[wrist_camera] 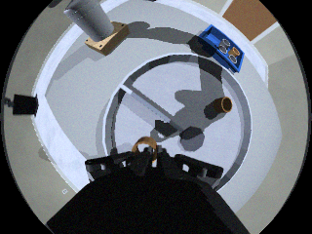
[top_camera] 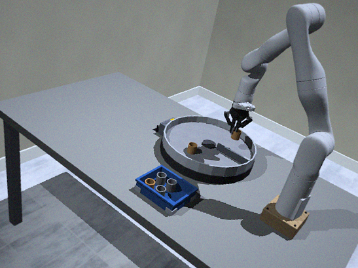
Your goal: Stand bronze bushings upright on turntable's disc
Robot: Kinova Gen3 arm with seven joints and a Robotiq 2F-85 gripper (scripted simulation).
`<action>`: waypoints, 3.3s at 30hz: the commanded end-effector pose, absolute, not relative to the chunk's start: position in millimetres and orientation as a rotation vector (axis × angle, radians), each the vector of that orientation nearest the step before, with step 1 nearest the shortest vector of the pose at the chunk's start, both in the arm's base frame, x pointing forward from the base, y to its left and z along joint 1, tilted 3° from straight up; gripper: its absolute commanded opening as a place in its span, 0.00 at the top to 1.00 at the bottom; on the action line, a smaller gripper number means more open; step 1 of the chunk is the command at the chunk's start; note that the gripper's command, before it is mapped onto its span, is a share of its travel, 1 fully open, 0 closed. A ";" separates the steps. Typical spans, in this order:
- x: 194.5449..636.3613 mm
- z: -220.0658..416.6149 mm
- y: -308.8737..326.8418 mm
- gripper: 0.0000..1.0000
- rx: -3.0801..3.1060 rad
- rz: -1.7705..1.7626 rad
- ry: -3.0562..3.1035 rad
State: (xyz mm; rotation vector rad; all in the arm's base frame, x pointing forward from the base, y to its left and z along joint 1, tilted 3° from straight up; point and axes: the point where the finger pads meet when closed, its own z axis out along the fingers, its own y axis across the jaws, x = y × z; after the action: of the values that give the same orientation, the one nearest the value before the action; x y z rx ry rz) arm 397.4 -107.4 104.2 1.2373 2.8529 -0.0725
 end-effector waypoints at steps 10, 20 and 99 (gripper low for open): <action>393.6 83.9 -109.9 1.00 1.247 -0.081 2.862; 393.6 83.9 -109.9 1.00 1.247 -0.081 2.862; 393.5 53.0 -111.7 1.00 1.247 -0.081 2.862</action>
State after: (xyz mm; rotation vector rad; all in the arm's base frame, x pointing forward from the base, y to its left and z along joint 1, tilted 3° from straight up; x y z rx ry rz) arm 393.0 -111.6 52.4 1.2480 2.8630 -0.0823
